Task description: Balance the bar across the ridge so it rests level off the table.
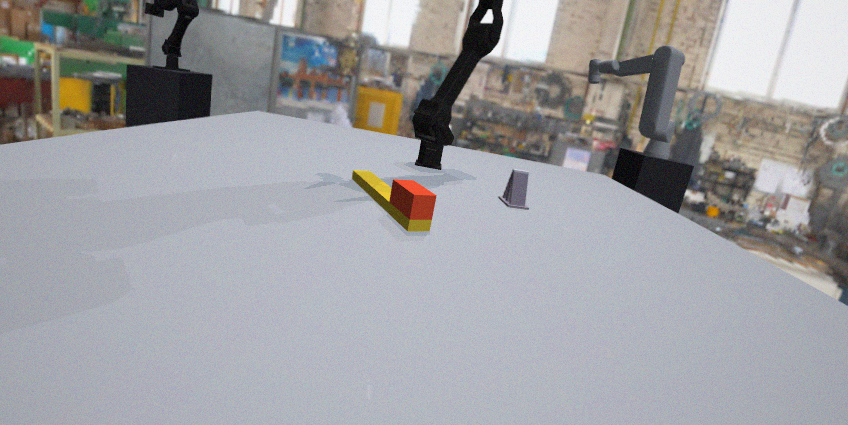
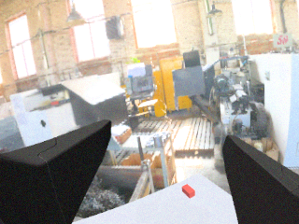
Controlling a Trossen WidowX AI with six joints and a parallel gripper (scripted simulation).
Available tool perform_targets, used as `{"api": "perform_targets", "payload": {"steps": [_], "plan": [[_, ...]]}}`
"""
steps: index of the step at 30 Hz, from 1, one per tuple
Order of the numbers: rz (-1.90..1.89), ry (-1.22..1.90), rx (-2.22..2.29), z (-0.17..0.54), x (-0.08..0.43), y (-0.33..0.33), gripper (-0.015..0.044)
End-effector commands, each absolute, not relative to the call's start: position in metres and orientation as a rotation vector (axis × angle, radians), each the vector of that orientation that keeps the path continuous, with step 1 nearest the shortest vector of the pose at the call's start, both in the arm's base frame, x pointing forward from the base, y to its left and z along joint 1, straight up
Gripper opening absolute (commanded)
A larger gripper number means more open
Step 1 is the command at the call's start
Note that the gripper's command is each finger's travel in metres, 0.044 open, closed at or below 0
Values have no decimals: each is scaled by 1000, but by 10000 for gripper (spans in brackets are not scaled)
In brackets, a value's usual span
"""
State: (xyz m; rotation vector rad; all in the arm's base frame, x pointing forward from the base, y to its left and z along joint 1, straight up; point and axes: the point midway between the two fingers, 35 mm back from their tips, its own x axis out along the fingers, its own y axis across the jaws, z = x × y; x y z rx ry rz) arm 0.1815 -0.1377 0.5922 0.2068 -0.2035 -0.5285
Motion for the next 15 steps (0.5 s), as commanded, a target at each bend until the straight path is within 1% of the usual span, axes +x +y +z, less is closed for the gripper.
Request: {"api": "perform_targets", "payload": {"steps": [1, 8, 15], "plan": [[-509, -147, 365, 569, 204, -150, 315], [-472, -43, 590, 531, 245, -156, 315], [-483, 49, 807, 496, 274, -161, 315]]}}
